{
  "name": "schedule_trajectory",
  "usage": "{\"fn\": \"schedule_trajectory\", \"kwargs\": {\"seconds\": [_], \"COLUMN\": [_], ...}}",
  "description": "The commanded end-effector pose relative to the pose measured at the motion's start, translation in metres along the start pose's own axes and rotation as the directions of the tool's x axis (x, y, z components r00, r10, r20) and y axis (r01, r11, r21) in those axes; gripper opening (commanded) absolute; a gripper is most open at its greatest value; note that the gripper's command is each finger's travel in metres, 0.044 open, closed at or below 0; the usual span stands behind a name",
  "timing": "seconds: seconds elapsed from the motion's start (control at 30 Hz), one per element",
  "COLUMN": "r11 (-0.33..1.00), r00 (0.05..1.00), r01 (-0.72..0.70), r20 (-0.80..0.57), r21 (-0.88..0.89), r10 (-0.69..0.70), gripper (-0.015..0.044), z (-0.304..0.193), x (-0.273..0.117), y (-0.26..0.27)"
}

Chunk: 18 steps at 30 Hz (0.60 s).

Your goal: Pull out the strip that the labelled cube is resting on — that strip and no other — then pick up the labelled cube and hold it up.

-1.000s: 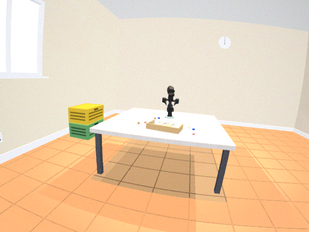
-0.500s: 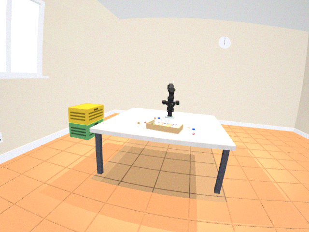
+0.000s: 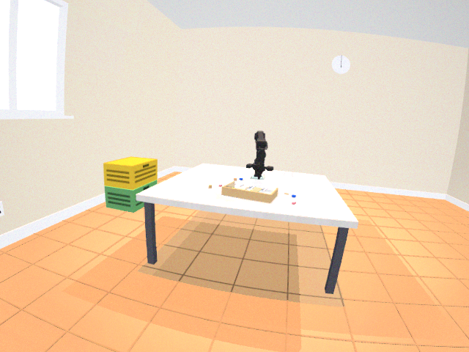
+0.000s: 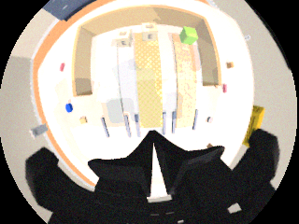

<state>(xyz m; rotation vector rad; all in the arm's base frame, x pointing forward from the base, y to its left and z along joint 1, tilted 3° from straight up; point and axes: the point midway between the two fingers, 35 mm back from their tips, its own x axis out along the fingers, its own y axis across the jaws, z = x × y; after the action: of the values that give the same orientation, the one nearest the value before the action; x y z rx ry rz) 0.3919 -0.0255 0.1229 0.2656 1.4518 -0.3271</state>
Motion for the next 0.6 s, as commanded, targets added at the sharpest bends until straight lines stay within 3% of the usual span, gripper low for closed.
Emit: {"fn": "schedule_trajectory", "kwargs": {"seconds": [0.0, 0.57], "r11": [1.000, 1.000], "r00": [1.000, 1.000], "r01": [0.001, 0.001], "r20": [-0.017, -0.017], "r21": [0.016, 0.016], "r10": [-0.001, -0.001], "gripper": [0.0000, 0.0000], "z": [0.002, 0.002], "x": [0.001, 0.028], "y": [0.001, 0.000]}}
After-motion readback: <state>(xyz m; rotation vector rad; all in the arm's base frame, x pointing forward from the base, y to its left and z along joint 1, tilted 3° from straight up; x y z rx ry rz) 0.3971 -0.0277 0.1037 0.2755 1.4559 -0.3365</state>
